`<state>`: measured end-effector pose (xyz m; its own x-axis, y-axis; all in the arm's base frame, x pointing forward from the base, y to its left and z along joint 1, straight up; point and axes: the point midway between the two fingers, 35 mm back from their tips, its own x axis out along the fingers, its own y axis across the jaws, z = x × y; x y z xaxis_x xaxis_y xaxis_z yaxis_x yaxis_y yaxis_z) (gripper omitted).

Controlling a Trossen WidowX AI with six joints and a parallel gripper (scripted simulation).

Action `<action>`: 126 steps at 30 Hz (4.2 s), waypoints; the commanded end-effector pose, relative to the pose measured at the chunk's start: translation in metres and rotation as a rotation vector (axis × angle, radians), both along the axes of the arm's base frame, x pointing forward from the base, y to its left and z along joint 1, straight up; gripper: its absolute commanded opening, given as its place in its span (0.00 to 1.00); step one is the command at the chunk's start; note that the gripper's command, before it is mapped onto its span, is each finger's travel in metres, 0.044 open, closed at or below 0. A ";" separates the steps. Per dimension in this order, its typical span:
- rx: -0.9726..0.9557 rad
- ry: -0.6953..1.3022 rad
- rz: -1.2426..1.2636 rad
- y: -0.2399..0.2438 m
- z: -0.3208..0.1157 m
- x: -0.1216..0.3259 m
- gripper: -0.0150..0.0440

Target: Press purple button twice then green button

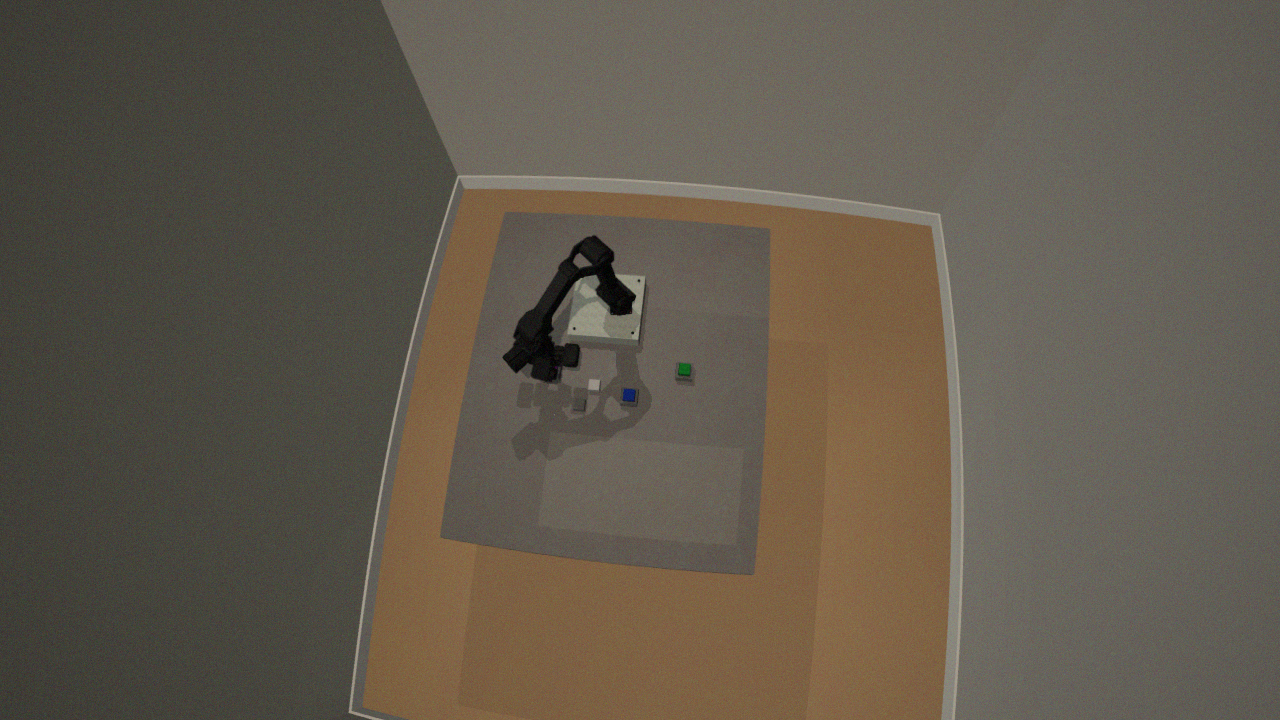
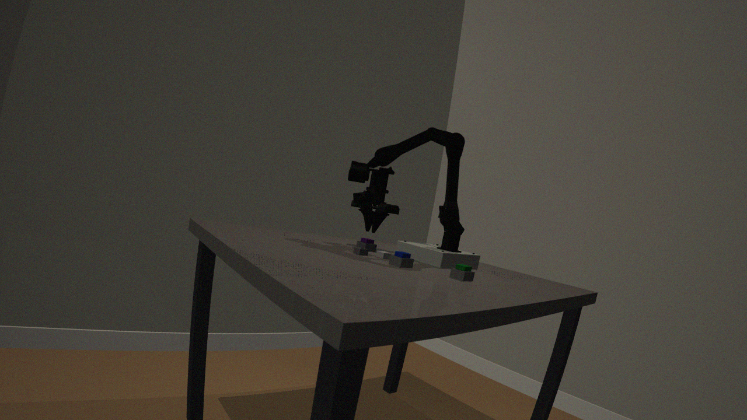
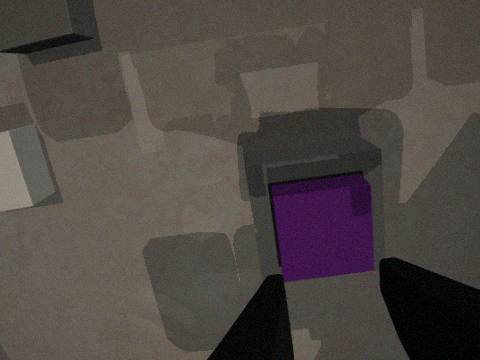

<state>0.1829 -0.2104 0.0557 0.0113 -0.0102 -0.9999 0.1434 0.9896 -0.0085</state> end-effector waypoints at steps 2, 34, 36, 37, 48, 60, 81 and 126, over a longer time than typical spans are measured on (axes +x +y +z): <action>-0.015 -0.008 -0.007 -0.002 0.001 0.001 0.29; -0.015 -0.008 -0.007 -0.003 -0.031 0.002 0.29; -0.015 -0.008 -0.007 -0.003 -0.031 0.002 0.29; -0.015 -0.008 -0.007 -0.003 -0.031 0.002 0.29; -0.015 -0.008 -0.007 -0.003 -0.031 0.002 0.29; -0.015 -0.008 -0.007 -0.002 0.001 0.001 0.29; -0.015 -0.008 -0.007 -0.003 -0.029 0.002 0.29; -0.011 -0.012 -0.007 0.033 0.062 0.032 0.29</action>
<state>0.1954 -0.1996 0.1159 0.0191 -0.0250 -0.9995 0.1637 0.9863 -0.0215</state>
